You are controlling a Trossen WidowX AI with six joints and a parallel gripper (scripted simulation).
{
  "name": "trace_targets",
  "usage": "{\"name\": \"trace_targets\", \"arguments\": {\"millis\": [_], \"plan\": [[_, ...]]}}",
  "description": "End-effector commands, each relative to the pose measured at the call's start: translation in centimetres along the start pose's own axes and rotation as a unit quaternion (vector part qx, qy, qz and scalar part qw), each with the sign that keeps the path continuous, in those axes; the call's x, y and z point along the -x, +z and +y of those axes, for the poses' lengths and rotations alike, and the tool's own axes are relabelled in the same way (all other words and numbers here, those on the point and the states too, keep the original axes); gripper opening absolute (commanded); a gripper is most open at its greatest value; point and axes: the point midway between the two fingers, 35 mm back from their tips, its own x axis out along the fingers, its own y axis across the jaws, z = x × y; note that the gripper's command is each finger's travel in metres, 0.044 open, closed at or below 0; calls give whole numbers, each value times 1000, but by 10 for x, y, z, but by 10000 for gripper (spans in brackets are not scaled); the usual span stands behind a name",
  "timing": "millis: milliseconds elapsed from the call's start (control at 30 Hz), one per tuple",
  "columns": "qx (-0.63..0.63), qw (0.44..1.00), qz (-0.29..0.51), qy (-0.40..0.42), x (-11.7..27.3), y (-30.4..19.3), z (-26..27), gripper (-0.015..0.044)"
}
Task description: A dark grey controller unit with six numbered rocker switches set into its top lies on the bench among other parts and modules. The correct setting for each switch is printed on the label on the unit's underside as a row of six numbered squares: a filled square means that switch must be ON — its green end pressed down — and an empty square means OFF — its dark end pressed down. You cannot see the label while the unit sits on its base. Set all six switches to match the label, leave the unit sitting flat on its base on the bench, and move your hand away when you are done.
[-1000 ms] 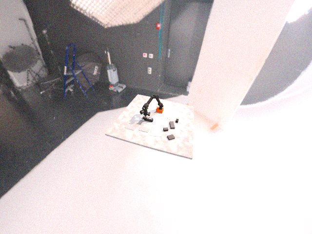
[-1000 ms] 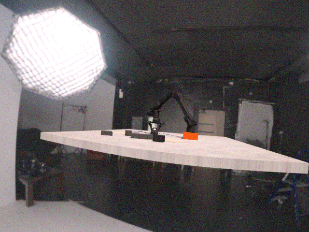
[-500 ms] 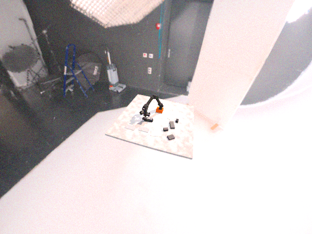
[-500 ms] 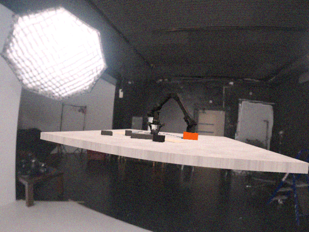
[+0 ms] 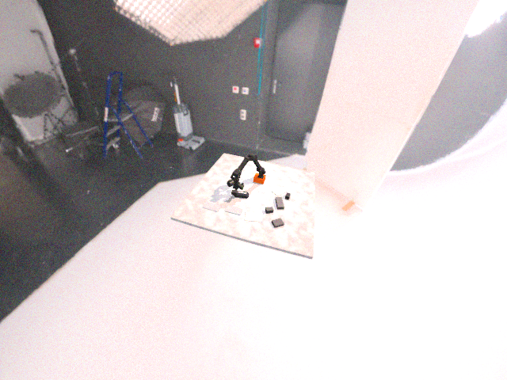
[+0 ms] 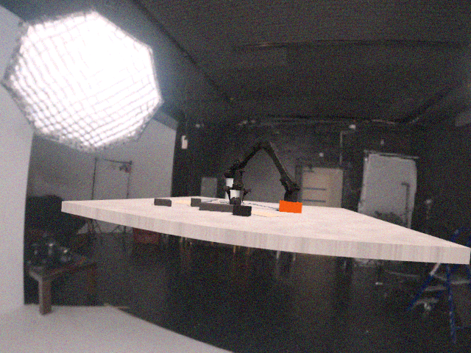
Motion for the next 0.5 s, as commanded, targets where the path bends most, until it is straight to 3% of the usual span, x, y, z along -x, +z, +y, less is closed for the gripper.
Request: {"name": "trace_targets", "arguments": {"millis": [0, 267, 467], "plan": [[0, 1000, 0, 0, 0, 0, 0, 440], [0, 1000, 0, 0, 2, 2, 0, 440], [0, 1000, -2, 0, 40, 60, 0, 440]]}}
